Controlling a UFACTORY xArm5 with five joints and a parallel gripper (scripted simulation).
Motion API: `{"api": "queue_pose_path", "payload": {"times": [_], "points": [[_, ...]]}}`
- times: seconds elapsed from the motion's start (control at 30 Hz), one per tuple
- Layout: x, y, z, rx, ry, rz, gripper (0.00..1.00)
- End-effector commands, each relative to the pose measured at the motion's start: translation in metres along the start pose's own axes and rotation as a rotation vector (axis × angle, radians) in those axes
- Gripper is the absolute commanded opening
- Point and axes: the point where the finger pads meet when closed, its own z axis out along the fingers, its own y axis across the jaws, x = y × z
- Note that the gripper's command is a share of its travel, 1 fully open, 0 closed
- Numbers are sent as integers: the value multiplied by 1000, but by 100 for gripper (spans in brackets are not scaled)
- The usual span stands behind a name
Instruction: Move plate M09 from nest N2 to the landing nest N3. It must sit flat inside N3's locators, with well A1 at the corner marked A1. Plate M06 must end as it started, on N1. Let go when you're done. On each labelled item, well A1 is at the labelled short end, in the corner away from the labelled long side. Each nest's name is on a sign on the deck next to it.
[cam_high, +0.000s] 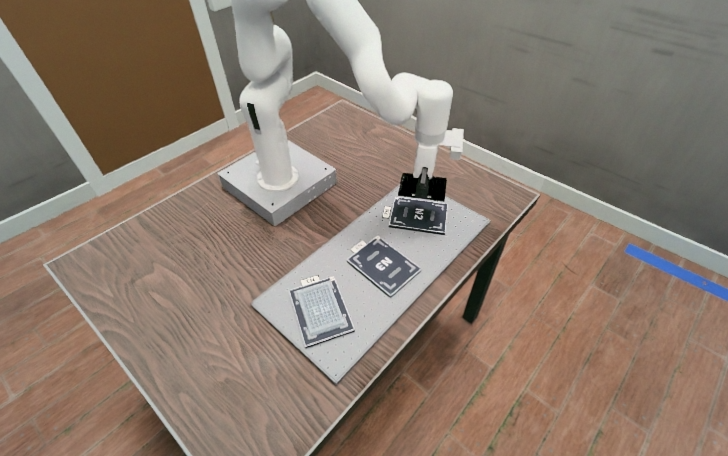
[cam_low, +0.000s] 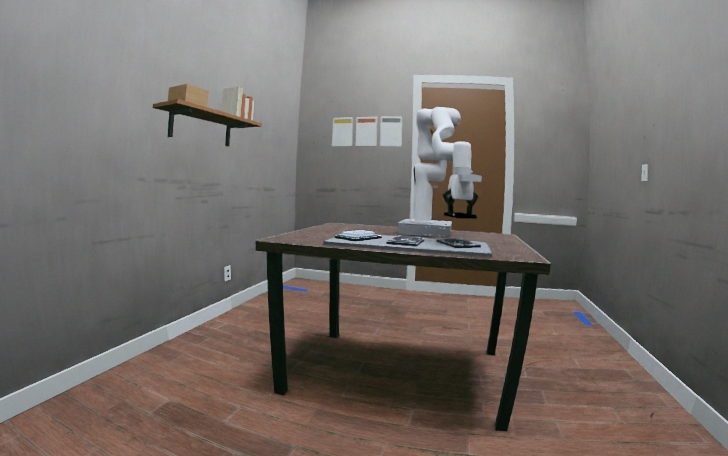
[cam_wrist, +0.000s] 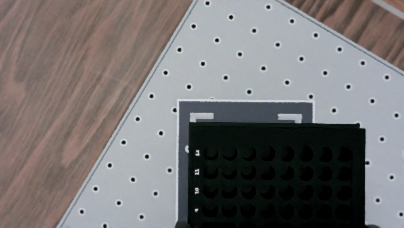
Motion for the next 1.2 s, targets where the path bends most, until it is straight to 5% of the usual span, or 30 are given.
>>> {"api": "queue_pose_path", "payload": {"times": [0.0,0.6,1.17], "points": [[-2,10,-2,-2,5,67,0],[-28,85,-2,-1,5,595,0],[-53,156,-2,-2,5,595,0]]}}
